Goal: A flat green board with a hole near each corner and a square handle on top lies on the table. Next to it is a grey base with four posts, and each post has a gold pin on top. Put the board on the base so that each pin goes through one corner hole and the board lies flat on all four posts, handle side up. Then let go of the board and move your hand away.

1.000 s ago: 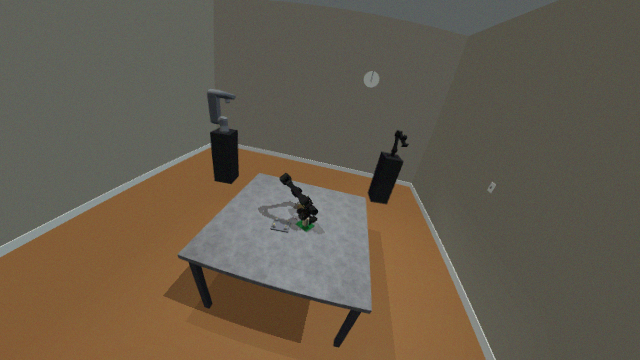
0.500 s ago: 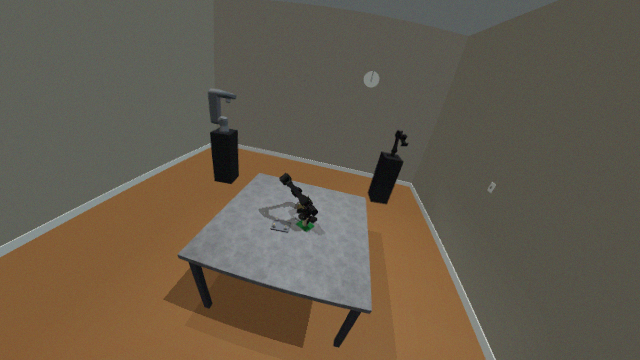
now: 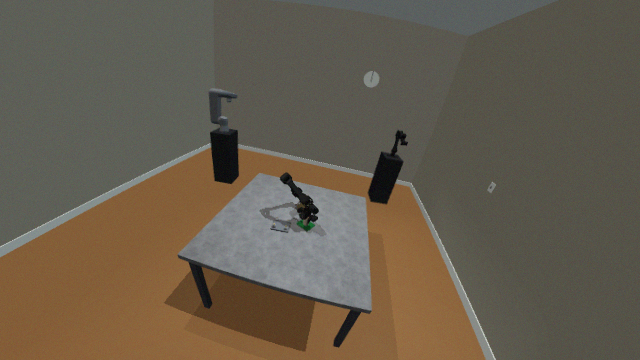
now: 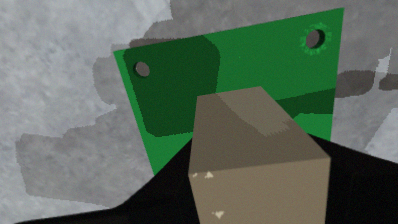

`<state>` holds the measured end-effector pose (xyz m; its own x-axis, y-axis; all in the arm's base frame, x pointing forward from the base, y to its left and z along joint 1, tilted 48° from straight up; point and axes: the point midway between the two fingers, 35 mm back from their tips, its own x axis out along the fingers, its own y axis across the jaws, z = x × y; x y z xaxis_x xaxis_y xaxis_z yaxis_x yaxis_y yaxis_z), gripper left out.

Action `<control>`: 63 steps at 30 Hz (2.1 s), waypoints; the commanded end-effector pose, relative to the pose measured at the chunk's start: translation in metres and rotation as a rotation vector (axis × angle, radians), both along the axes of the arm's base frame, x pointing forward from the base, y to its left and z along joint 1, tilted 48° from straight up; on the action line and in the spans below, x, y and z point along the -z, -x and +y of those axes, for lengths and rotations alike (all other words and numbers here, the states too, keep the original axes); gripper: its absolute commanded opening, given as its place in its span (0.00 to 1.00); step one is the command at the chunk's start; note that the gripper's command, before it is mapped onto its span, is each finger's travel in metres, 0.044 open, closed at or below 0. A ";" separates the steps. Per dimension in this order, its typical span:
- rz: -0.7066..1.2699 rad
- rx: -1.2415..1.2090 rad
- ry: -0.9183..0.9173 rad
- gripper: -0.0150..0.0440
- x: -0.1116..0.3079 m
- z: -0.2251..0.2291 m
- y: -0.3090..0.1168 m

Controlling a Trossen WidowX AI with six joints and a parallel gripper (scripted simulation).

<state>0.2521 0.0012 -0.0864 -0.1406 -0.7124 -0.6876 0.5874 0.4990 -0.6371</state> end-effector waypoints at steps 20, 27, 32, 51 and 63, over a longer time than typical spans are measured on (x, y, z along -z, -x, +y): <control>-0.003 0.020 0.004 0.25 -0.040 0.041 -0.011; 0.000 0.027 0.012 0.25 -0.054 0.053 -0.012; 0.001 0.028 0.013 0.25 -0.057 0.056 -0.012; 0.069 -0.051 -0.020 0.25 -0.081 0.034 -0.034; 0.127 -0.111 -0.035 0.25 -0.100 0.016 -0.046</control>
<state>0.2922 0.0226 0.0048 -0.1592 -0.7047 -0.6914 0.4587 0.5674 -0.6839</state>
